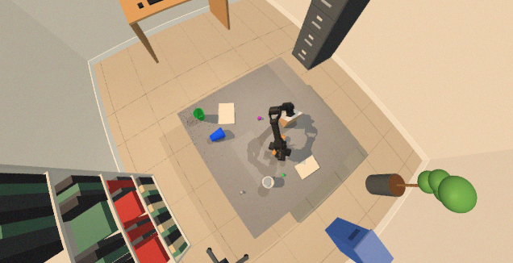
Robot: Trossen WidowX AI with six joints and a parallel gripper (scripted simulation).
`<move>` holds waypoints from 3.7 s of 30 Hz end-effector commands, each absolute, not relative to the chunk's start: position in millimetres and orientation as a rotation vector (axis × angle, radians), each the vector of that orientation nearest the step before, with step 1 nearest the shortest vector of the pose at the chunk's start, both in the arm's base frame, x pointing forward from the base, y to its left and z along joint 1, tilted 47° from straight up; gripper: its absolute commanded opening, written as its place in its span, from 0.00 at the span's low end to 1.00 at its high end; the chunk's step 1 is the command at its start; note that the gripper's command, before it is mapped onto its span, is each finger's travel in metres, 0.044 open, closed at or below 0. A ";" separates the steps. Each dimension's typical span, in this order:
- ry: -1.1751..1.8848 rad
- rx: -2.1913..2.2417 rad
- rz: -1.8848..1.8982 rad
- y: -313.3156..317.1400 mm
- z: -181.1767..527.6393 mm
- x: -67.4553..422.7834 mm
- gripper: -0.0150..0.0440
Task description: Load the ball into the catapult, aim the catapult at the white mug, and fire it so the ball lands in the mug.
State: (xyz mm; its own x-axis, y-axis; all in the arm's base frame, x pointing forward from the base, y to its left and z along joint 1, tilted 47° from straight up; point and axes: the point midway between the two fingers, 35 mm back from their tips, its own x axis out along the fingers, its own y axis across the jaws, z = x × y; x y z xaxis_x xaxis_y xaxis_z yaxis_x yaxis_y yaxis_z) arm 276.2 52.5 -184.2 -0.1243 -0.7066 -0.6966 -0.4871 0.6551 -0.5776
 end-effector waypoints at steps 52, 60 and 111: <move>1.776 -0.972 -0.244 56.4 -181.9 278.3 0.25; 1.784 -0.962 -0.251 54.5 -183.1 277.8 0.25; 1.683 -0.710 -0.416 -11.0 11.6 315.1 0.76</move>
